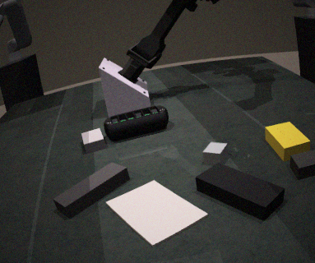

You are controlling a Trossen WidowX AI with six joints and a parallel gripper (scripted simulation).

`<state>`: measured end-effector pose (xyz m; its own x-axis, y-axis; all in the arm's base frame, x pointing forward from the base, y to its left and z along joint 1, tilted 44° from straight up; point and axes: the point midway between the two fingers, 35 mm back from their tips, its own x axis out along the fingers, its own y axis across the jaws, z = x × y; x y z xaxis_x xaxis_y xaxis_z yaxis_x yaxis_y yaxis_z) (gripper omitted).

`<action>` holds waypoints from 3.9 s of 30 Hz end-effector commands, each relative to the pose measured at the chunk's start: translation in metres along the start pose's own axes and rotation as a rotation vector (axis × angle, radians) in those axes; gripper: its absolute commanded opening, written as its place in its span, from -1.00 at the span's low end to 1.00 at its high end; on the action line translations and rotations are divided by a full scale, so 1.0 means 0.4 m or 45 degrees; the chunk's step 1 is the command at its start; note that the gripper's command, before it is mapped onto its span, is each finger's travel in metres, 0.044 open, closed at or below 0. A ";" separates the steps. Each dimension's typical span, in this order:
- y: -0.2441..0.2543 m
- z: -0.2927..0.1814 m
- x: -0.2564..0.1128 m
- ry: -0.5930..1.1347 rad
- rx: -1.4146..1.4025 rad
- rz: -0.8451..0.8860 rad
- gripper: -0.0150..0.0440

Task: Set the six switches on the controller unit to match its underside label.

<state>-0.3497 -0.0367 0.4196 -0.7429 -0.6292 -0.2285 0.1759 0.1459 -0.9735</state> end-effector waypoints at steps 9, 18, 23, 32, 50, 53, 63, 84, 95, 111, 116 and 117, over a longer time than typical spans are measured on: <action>0.034 -0.067 -0.044 0.117 0.154 0.014 0.06; 0.148 -0.233 -0.210 0.470 0.631 -0.015 -0.49; 0.218 -0.298 -0.319 0.664 0.900 -0.076 -0.49; 0.350 -0.352 -0.523 0.999 1.400 -0.271 -0.49; 0.614 -0.258 -0.935 1.604 2.253 -1.050 -0.49; 0.657 -0.217 -0.992 1.677 2.370 -1.235 -0.49; 0.766 -0.056 -1.138 1.839 2.606 -1.850 -0.49; 1.041 0.359 -1.160 0.999 2.741 -3.982 -0.49; 1.125 0.524 -1.063 -0.360 1.942 -4.957 -0.49; 1.190 0.629 -0.909 -2.457 0.213 -4.840 -0.49; 1.190 0.629 -0.909 -2.457 0.213 -4.840 -0.49; 1.190 0.629 -0.909 -2.457 0.213 -4.840 -0.49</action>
<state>0.1684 0.0699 0.0410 0.1580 0.7295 -0.6655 0.9320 0.1125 0.3446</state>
